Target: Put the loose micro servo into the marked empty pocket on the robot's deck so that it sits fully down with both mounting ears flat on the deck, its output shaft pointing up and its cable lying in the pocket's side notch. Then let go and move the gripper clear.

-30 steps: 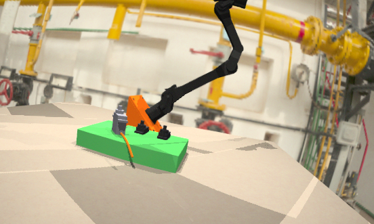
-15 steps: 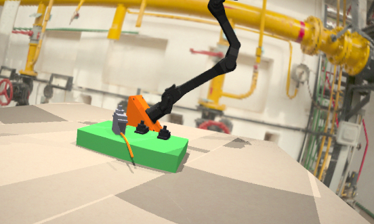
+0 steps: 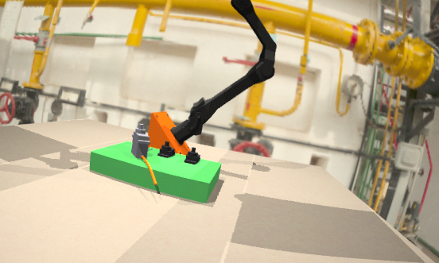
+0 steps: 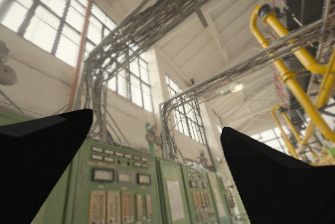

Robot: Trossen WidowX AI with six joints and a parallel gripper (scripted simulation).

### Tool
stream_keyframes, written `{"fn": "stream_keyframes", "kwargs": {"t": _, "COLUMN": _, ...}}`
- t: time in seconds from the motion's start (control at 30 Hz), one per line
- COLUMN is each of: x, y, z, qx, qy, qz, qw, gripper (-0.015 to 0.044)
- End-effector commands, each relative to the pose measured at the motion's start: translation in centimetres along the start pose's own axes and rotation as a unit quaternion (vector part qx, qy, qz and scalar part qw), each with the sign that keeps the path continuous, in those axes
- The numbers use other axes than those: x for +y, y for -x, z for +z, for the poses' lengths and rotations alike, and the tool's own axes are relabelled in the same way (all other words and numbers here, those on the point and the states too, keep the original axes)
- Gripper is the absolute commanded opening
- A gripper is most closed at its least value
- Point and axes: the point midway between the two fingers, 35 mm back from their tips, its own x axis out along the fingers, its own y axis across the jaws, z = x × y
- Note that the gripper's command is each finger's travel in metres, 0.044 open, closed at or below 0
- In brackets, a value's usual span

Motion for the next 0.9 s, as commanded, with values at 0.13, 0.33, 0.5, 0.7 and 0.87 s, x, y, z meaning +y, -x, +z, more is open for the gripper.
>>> {"fn": "stream_keyframes", "kwargs": {"t": 0.13, "x": -0.5, "y": -0.6, "z": -7.4, "qx": 0.114, "qy": -0.051, "qz": -0.019, "qw": 0.992, "gripper": 0.0440}}
{"fn": "stream_keyframes", "kwargs": {"t": 0.33, "x": -0.8, "y": -0.1, "z": -13.2, "qx": 0.202, "qy": -0.092, "qz": -0.041, "qw": 0.974, "gripper": 0.0440}}
{"fn": "stream_keyframes", "kwargs": {"t": 0.5, "x": -0.7, "y": 0.7, "z": -17.5, "qx": 0.265, "qy": -0.113, "qz": -0.060, "qw": 0.956, "gripper": 0.0440}}
{"fn": "stream_keyframes", "kwargs": {"t": 0.7, "x": -0.8, "y": 2.4, "z": -22.7, "qx": 0.344, "qy": -0.148, "qz": -0.094, "qw": 0.922, "gripper": 0.0440}}
{"fn": "stream_keyframes", "kwargs": {"t": 0.87, "x": -0.9, "y": 4.4, "z": -26.7, "qx": 0.407, "qy": -0.174, "qz": -0.129, "qw": 0.887, "gripper": 0.0440}}
